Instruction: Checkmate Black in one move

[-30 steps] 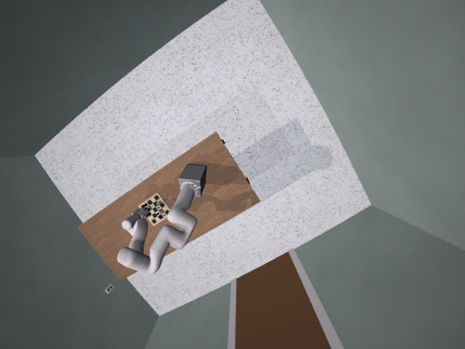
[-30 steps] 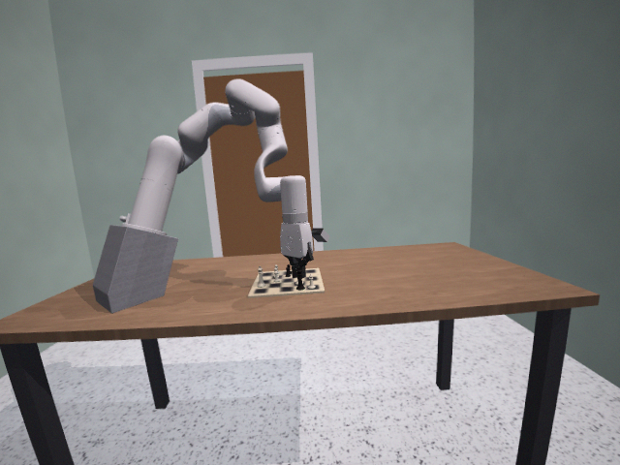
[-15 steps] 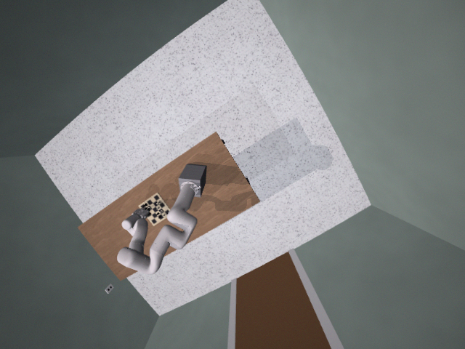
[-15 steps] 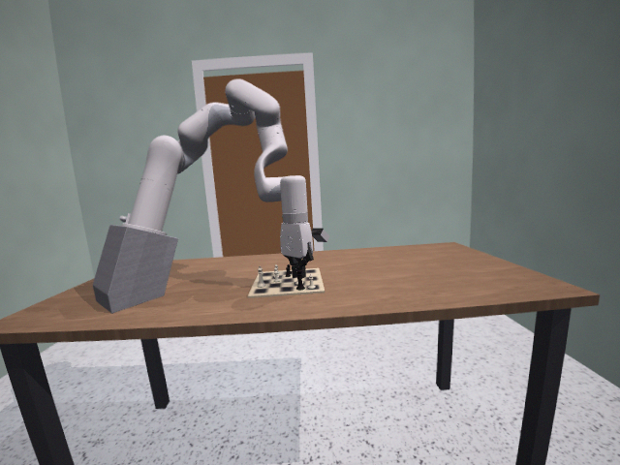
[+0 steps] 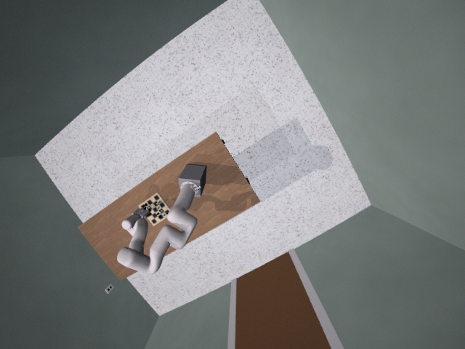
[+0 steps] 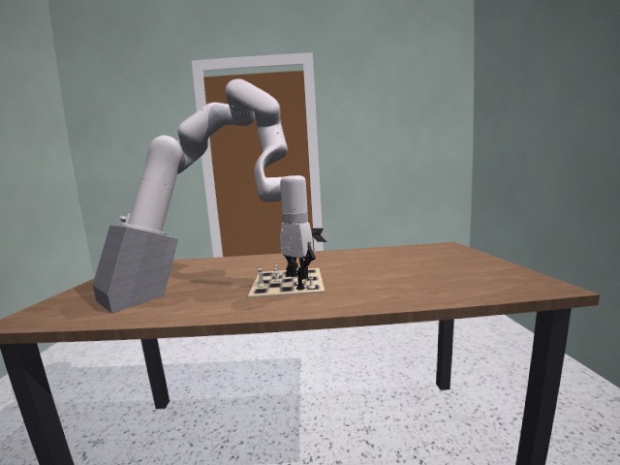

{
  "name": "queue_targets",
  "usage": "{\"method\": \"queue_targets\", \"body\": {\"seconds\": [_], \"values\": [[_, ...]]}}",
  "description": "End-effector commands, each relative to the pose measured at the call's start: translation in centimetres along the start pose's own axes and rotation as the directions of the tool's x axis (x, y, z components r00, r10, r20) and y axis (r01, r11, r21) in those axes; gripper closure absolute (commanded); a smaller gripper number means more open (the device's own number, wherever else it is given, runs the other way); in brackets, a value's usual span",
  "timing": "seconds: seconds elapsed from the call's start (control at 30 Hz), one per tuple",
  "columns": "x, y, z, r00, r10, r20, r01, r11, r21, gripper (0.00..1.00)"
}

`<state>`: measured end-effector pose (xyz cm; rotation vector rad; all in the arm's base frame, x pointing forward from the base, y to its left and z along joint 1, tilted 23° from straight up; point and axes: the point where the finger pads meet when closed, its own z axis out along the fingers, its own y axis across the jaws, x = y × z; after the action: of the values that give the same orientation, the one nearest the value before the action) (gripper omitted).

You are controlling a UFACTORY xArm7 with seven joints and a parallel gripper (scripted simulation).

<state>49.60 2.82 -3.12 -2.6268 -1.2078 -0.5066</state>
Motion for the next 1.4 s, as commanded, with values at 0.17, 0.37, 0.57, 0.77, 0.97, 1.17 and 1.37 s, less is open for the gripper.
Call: {"method": "queue_targets", "body": {"seconds": [0.17, 0.37, 0.57, 0.77, 0.97, 1.17, 1.37], "values": [[0.0, 0.2, -0.1, 1.0, 0.001, -0.002, -0.001, 1.0, -0.003, 0.58], [0.1, 0.2, -0.5, 1.0, 0.001, -0.002, -0.001, 1.0, -0.003, 0.58], [0.0, 0.2, -1.7, 1.0, 0.001, -0.002, -0.001, 1.0, -0.003, 0.58], [0.0, 0.1, -4.8, 1.0, 0.001, -0.002, -0.001, 1.0, -0.003, 0.58], [0.0, 0.1, -7.3, 1.0, 0.001, -0.002, -0.001, 1.0, -0.003, 0.58], [0.0, 0.1, -8.8, 1.0, 0.001, -0.002, -0.001, 1.0, -0.003, 0.58], [0.0, 0.1, -9.1, 1.0, 0.001, -0.002, -0.001, 1.0, -0.003, 0.0]]}}
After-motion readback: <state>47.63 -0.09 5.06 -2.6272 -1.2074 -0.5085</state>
